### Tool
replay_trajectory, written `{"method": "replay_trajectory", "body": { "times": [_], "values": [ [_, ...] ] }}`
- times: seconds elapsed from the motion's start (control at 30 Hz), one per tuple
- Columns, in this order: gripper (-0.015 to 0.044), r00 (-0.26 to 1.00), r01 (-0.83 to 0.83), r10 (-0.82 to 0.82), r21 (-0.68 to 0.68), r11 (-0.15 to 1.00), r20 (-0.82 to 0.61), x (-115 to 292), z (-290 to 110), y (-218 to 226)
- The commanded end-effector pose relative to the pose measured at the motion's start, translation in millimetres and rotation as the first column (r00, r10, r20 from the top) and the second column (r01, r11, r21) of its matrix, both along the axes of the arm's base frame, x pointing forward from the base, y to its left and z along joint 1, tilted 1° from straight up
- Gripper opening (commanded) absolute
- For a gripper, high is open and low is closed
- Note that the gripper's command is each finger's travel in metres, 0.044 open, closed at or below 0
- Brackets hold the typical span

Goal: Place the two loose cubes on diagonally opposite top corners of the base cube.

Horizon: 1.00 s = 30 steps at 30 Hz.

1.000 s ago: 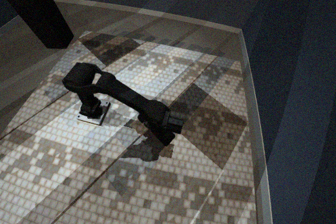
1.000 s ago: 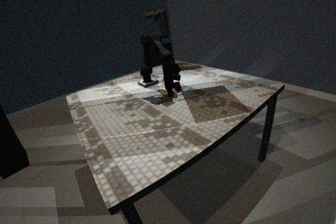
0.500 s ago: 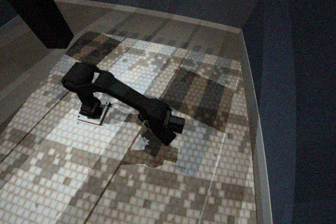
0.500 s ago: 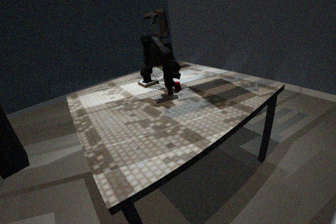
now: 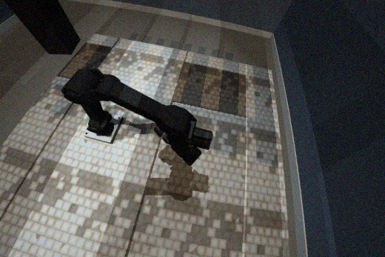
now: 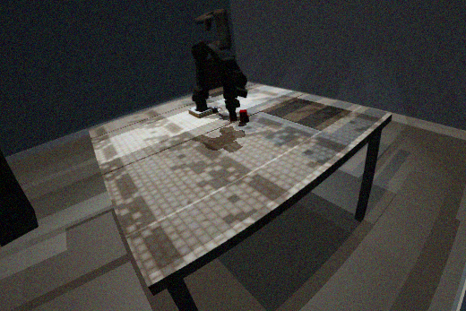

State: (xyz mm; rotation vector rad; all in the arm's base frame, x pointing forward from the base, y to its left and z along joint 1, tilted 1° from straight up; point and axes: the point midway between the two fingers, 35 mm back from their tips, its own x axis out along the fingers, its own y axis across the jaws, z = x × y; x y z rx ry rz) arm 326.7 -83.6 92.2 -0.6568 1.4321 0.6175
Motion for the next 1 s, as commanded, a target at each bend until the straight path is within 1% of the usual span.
{"method": "replay_trajectory", "body": {
  "times": [0.0,0.4,0.6,0.8,0.97],
  "values": [
    [0.0105,1.000,-0.003,0.003,-0.001,1.000,0.004,-0.5,13.7,0.1],
    [0.0105,1.000,-0.005,0.005,0.000,1.000,0.002,-6.2,47.4,1.5],
    [0.0105,1.000,-0.001,0.001,0.000,1.000,0.002,-7.6,53.2,2.2],
    [0.0105,0.989,0.150,-0.150,0.009,0.989,0.002,-8.0,52.2,13.0],
    [0.0105,0.957,0.289,-0.289,0.017,0.957,0.001,-8.7,51.2,23.0]
  ]
}}
